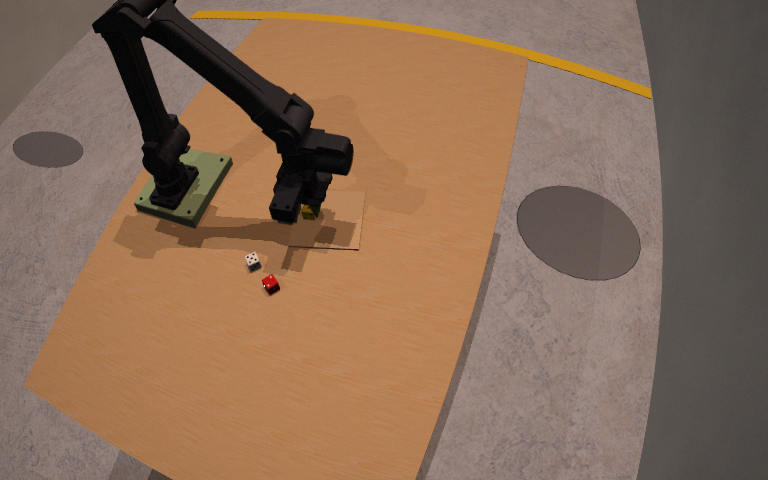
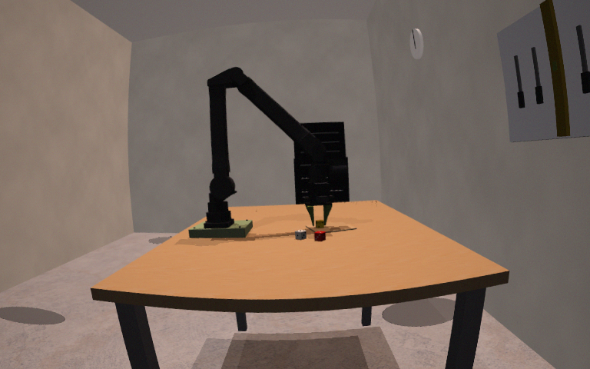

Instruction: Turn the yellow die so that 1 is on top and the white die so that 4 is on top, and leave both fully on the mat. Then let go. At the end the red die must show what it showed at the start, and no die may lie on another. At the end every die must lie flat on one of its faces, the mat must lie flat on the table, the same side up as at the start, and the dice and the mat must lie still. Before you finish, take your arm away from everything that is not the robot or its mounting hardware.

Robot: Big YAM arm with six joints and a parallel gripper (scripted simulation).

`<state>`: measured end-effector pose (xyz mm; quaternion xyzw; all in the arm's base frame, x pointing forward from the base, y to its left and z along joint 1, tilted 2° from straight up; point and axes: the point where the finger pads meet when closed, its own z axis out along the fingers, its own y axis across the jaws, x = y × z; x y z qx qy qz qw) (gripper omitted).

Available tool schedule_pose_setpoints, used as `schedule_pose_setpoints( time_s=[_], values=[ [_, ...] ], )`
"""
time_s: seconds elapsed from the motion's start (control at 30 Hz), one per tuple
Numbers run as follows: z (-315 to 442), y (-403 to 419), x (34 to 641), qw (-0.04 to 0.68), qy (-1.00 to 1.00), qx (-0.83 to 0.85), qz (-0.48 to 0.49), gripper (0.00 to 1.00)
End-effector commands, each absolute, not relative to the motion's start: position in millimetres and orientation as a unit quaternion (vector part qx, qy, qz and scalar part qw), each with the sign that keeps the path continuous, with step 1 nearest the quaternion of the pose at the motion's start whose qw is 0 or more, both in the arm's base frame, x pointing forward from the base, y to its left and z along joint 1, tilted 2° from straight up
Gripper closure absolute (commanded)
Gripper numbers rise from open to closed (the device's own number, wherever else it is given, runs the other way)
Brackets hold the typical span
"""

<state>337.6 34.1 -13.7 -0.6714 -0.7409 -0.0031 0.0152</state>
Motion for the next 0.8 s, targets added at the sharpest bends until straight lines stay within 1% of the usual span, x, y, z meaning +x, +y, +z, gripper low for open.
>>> schedule_pose_setpoints(
  time_s=[0.0, 0.57, 0.67, 0.77],
  values=[
    [16, 42, 364, -0.008, -0.751, -0.659, -0.028, 0.61],
    [93, 34, 364, -0.011, -0.746, -0.665, -0.03, 0.61],
    [100, 33, 364, -0.011, -0.745, -0.666, -0.031, 0.61],
    [88, 33, 359, 0.002, -0.745, -0.667, -0.016, 0.61]
  ],
)
